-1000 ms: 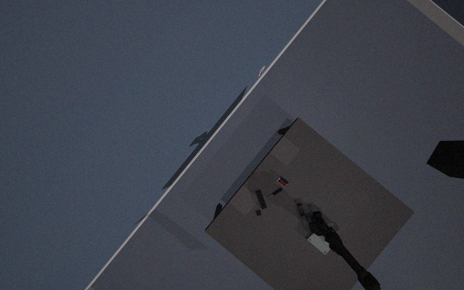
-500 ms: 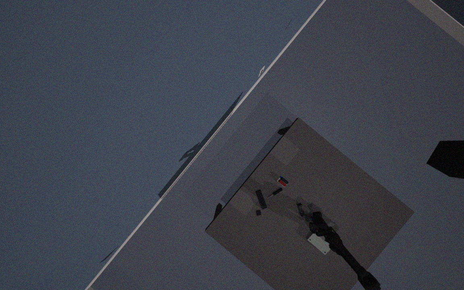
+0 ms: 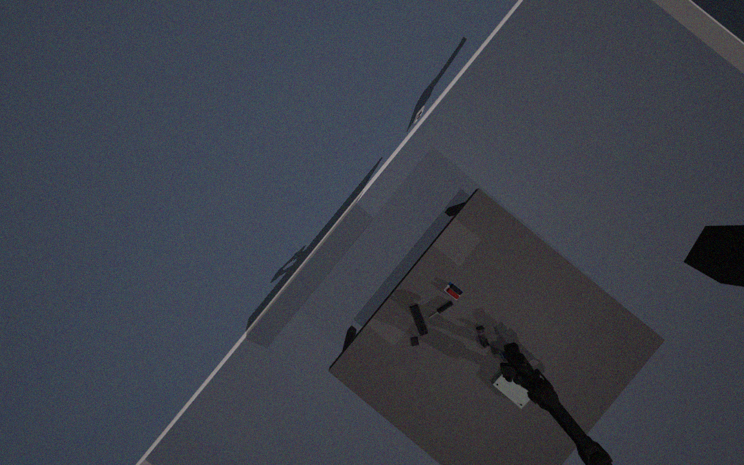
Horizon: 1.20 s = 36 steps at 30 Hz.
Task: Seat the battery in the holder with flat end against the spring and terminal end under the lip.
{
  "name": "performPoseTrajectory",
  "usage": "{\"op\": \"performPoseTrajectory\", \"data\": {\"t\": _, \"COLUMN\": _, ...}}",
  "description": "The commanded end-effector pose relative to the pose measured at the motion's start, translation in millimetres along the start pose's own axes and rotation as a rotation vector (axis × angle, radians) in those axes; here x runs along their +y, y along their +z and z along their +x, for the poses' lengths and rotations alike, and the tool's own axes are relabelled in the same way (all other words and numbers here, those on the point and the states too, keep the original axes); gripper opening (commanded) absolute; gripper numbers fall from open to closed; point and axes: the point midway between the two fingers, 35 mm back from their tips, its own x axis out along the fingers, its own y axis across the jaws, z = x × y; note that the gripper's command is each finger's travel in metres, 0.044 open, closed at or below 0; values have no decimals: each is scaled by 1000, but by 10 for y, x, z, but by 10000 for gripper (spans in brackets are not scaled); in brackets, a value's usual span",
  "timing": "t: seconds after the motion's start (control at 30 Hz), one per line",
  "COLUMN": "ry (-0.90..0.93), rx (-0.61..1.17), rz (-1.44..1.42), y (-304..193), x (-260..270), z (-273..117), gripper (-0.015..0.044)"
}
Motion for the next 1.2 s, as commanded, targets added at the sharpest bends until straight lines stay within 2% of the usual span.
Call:
{"op": "performPoseTrajectory", "data": {"t": 0.0, "ry": -2, "rx": 5, "rz": -201, "y": 84, "x": -140, "z": -69, "gripper": 82}}
{"op": "performPoseTrajectory", "data": {"t": 0.87, "ry": -7, "rx": -2, "rz": -1584, "y": 731, "x": -891, "z": -270, "gripper": 82}}
{"op": "performPoseTrajectory", "data": {"t": 1.17, "ry": -9, "rx": -8, "rz": -1616, "y": 741, "x": -904, "z": -267, "gripper": 82}}
